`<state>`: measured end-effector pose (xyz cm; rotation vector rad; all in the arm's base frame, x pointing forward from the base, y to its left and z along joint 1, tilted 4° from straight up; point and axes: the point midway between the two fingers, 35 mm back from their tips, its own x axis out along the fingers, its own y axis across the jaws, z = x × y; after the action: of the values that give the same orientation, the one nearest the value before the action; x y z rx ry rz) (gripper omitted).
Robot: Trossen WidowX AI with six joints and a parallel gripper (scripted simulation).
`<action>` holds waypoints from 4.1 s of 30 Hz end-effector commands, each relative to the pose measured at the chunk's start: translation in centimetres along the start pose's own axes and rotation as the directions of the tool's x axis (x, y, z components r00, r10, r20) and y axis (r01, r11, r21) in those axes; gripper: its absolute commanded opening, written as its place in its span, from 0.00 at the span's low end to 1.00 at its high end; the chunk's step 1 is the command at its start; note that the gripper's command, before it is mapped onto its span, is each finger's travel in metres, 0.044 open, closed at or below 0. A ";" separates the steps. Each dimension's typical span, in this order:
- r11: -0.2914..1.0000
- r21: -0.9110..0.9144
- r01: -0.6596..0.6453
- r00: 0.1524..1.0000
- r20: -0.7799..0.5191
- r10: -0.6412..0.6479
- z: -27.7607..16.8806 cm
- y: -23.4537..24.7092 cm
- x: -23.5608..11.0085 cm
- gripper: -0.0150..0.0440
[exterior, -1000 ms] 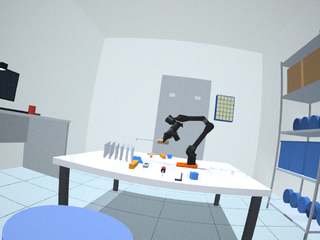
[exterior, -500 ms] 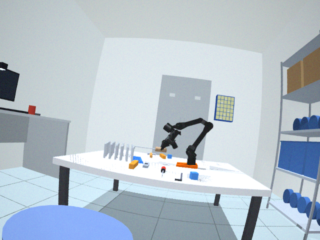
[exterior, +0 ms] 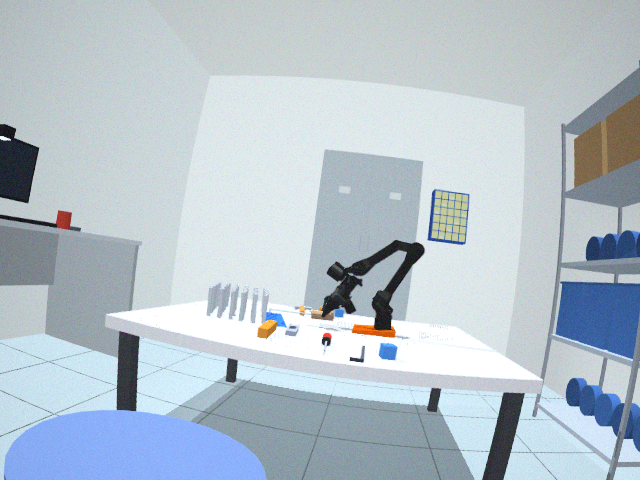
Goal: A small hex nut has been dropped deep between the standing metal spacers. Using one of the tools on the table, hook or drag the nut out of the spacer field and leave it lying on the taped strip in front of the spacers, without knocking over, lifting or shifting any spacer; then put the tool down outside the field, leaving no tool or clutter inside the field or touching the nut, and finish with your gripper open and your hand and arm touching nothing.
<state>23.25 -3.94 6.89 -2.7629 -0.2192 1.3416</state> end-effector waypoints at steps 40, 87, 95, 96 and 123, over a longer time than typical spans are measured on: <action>1.000 0.004 -0.001 1.000 0.000 0.001 -0.9 0.0 1.6 0.25; 1.000 0.004 -0.001 1.000 -0.002 0.001 -3.2 0.1 3.0 0.25; 1.000 0.004 -0.001 1.000 -0.002 0.001 -3.6 0.1 3.3 0.25; 1.000 0.004 -0.001 1.000 -0.002 0.001 -3.7 0.1 3.3 0.25; 1.000 0.004 -0.001 1.000 -0.004 0.001 -5.1 0.1 4.2 0.25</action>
<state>29.23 -3.20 6.43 -2.7533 -0.2216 1.3501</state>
